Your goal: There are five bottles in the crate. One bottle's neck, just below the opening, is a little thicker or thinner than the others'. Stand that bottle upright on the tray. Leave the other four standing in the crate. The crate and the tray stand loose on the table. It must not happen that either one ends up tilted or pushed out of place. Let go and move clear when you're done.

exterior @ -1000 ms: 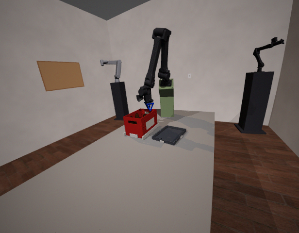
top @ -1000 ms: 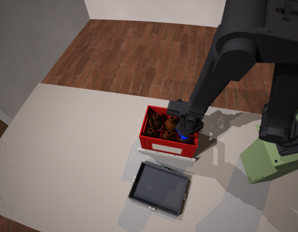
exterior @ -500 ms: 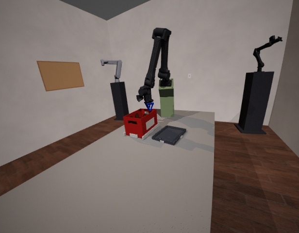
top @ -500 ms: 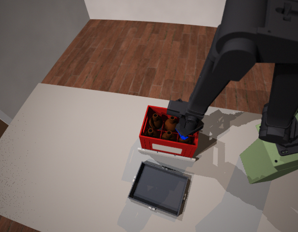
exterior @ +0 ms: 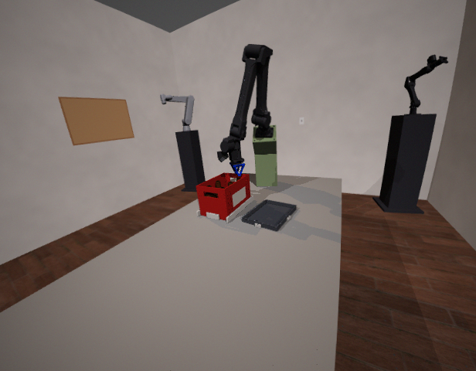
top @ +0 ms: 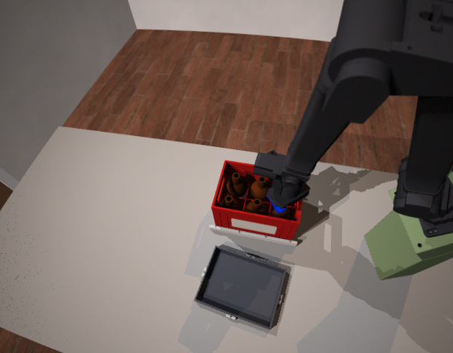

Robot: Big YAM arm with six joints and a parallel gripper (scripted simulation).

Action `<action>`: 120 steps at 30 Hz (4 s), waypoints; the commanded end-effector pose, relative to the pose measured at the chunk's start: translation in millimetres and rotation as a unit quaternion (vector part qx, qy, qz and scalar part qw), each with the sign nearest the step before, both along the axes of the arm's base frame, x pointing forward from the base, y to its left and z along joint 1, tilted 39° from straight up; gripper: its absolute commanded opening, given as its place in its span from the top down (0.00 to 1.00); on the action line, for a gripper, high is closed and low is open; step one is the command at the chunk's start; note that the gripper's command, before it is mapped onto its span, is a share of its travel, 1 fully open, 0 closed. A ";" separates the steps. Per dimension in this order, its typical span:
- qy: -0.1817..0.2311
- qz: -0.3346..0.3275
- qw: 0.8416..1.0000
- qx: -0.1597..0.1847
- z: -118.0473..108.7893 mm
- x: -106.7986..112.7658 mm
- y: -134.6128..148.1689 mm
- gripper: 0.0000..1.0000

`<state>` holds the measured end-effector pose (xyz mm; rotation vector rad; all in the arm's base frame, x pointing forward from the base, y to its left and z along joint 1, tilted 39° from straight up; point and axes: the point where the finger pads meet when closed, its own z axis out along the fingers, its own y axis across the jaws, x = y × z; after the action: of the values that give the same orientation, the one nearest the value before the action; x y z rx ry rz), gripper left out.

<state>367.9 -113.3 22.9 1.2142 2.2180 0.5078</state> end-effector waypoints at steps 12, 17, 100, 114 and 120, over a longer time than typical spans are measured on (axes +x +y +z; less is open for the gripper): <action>0.000 -0.003 1.000 -0.002 9.4 -12.6 -2.6 0.39; 0.000 -0.002 1.000 -0.002 15.9 -17.9 -2.9 0.39; 0.000 0.002 1.000 -0.003 33.3 -31.1 -2.1 0.39; 0.000 0.002 1.000 -0.003 33.3 -31.1 -2.1 0.39; 0.000 0.002 1.000 -0.003 33.3 -31.1 -2.1 0.39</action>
<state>339.8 -115.1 55.9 1.2205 2.2184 0.5080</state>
